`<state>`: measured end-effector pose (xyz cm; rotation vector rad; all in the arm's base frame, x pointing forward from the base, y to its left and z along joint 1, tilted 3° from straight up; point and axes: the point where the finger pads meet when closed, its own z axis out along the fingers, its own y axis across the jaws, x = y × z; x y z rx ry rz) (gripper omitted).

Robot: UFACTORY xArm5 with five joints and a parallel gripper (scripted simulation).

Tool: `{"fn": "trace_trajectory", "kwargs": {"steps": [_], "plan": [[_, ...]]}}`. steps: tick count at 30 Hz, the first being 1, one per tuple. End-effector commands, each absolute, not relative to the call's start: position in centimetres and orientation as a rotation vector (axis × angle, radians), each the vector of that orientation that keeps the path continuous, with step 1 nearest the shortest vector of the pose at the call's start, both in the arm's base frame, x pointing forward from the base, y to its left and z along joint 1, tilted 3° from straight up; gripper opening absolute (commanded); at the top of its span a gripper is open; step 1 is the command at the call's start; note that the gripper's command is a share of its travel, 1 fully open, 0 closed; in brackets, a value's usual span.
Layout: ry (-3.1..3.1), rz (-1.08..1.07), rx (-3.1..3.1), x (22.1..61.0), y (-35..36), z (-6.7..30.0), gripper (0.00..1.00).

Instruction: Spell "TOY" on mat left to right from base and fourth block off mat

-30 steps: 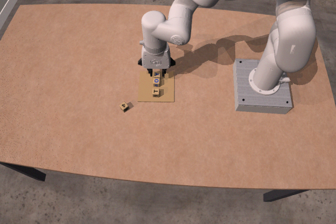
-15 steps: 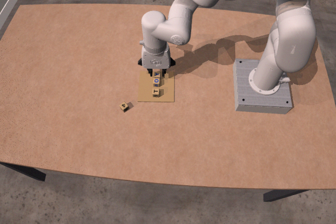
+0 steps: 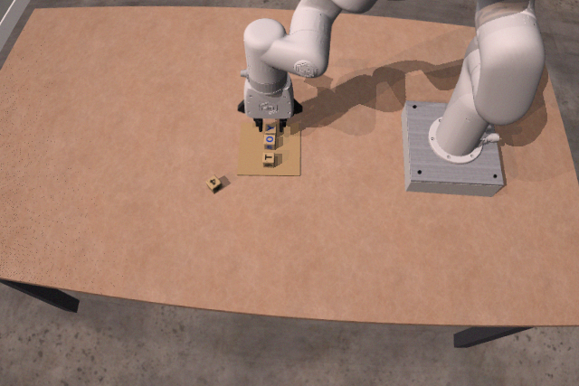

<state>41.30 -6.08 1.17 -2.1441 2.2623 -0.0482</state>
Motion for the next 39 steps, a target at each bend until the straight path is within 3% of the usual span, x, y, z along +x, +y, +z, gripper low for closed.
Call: {"fn": "trace_trajectory", "kwargs": {"steps": [1,39], "plan": [[2.261,-0.052,-2.143,41.4,-6.1,1.3,0.44],[2.261,-0.052,-2.143,41.5,-6.0,-1.7,0.44]]}}
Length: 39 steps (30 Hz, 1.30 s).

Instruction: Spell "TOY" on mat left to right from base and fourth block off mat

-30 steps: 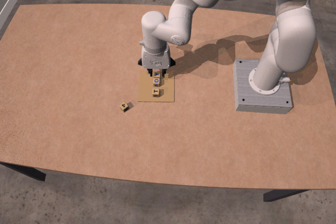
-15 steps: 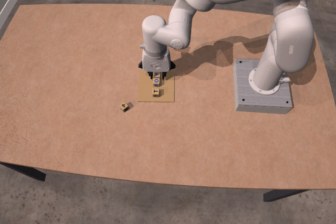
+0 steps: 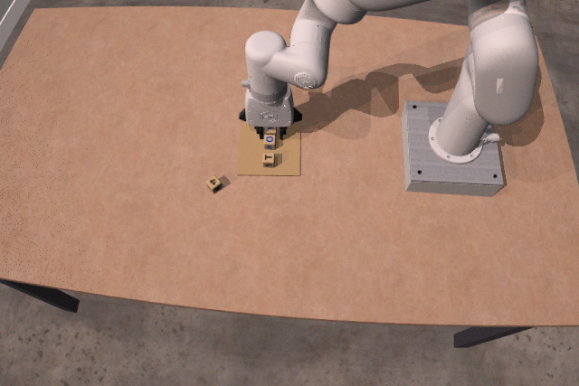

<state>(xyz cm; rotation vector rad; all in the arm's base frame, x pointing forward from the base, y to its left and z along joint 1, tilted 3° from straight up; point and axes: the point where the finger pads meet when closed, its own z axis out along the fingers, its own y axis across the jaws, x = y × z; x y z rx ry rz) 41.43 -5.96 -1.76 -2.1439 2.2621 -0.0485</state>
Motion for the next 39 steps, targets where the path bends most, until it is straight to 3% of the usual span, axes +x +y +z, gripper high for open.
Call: {"fn": "trace_trajectory", "kwargs": {"steps": [1,39], "plan": [[2.261,-0.052,-2.143,41.55,-5.98,-1.67,0.44],[2.261,-0.052,-2.143,41.55,-5.98,-1.67,0.42]]}}
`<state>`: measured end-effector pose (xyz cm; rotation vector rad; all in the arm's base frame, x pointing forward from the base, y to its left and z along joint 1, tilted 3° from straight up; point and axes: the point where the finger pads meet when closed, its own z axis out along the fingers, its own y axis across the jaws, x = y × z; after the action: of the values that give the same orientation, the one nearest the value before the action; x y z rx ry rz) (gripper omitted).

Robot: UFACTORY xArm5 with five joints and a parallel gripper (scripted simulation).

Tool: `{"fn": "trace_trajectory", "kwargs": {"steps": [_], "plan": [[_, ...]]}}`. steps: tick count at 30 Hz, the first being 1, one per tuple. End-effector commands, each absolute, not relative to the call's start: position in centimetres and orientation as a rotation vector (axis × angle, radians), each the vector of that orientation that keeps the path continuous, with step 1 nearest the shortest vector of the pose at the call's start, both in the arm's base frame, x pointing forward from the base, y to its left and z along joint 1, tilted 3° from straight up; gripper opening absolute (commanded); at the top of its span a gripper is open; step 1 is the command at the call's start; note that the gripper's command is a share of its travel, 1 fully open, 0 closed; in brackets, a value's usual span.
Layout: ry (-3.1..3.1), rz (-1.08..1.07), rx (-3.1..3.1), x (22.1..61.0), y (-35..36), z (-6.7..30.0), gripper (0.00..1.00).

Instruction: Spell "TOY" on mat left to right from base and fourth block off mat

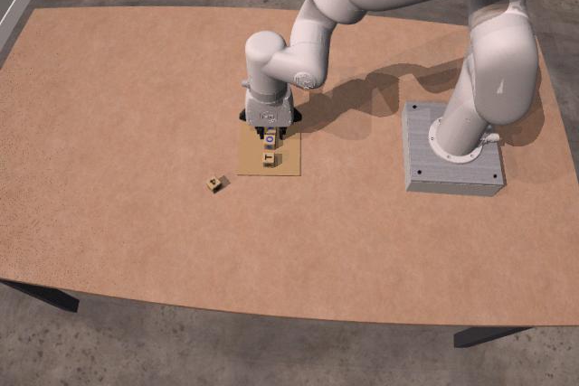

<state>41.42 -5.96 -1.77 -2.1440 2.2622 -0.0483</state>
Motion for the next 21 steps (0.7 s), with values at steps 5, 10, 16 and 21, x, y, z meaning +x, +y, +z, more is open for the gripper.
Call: {"fn": "trace_trajectory", "kwargs": {"steps": [5,10,16,21], "plan": [[2.261,-0.052,-2.143,41.55,-5.98,-1.67,0.42],[2.261,-0.052,-2.143,41.55,-5.98,-1.67,0.42],[2.261,-0.052,-2.143,41.55,-5.98,-1.67,0.21],[2.261,-0.052,-2.143,41.55,-5.98,-1.67,0.21]]}}
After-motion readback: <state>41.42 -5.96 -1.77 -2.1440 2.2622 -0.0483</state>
